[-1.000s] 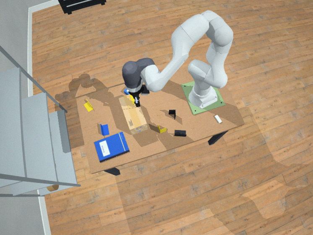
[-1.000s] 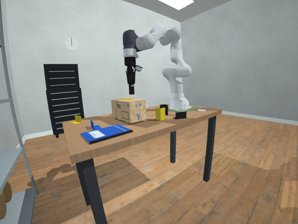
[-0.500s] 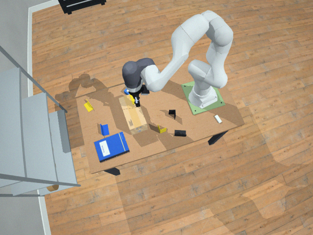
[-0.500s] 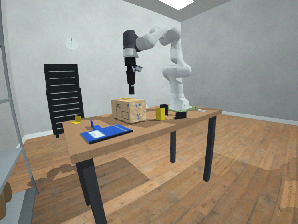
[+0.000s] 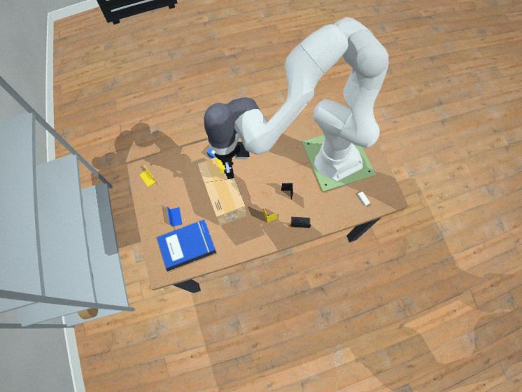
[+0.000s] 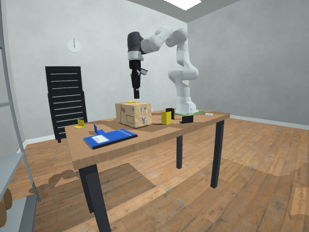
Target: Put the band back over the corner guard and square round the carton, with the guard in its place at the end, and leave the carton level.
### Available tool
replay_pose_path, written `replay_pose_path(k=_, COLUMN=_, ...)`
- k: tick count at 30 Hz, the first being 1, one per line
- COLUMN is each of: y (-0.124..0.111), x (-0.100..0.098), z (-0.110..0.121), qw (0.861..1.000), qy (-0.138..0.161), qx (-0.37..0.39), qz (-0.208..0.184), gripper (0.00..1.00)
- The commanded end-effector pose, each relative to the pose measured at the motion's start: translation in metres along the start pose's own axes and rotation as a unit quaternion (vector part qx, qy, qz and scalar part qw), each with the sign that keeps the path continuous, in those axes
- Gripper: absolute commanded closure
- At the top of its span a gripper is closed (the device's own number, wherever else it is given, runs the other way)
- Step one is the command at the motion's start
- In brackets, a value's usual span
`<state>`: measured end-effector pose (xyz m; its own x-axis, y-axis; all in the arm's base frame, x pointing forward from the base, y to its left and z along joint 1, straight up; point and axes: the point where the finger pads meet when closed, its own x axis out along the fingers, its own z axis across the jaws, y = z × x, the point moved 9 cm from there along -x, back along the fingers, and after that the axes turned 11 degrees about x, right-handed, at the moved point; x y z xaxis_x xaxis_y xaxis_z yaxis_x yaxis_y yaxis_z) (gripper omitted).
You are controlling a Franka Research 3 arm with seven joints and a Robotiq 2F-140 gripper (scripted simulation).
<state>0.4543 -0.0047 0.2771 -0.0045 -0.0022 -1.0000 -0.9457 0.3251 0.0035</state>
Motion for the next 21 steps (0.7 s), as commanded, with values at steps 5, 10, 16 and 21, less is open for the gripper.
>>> replay_pose_path(k=5, y=-0.001, x=0.006, z=0.001, qw=1.000, qy=-0.002, qx=0.002, qz=-0.002, gripper=0.82)
replay_pose_path(k=10, y=-0.001, x=0.009, z=0.002, qw=1.000, qy=-0.002, qx=0.002, qz=-0.002, gripper=0.82)
replay_pose_path(k=16, y=-0.001, x=0.012, z=0.002, qw=1.000, qy=-0.002, qx=0.002, qz=-0.002, gripper=0.82)
replay_pose_path(k=21, y=-0.001, x=0.015, z=0.002, qw=1.000, qy=-0.002, qx=0.002, qz=-0.002, gripper=0.82)
